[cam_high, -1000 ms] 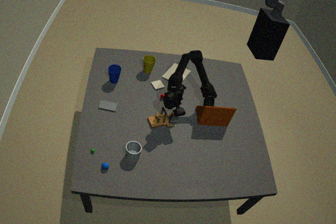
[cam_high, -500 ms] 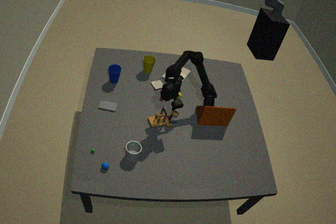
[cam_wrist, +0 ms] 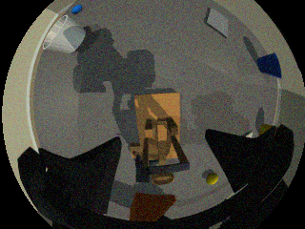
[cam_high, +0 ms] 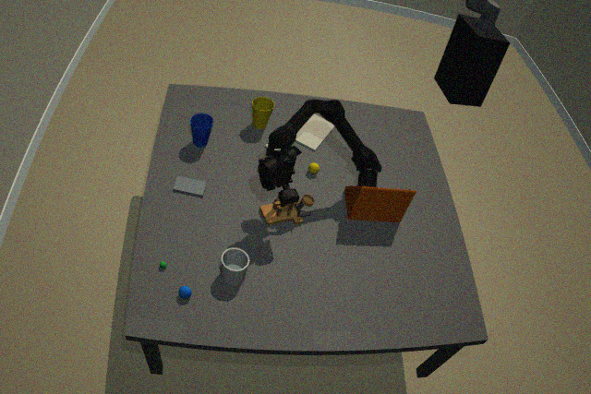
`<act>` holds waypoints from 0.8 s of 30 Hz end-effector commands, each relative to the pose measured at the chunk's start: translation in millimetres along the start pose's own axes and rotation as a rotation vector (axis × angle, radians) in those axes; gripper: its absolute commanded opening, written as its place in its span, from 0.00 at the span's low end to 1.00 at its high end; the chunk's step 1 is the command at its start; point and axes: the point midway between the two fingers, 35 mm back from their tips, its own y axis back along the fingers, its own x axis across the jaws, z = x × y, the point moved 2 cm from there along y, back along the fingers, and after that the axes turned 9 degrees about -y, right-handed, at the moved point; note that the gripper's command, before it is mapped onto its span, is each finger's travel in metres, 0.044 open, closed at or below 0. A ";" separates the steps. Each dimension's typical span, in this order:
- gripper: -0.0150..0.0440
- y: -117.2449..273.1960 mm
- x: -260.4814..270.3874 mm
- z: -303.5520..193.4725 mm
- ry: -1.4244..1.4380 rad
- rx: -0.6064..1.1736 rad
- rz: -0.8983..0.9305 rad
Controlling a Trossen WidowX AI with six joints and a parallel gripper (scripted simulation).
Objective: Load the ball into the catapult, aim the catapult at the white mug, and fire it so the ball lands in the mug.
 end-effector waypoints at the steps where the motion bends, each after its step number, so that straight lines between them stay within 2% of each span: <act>1: 1.00 -23.9 -2.2 -3.1 0.009 0.016 -0.012; 24: 1.00 -55.5 -2.0 -2.2 0.009 0.016 -0.013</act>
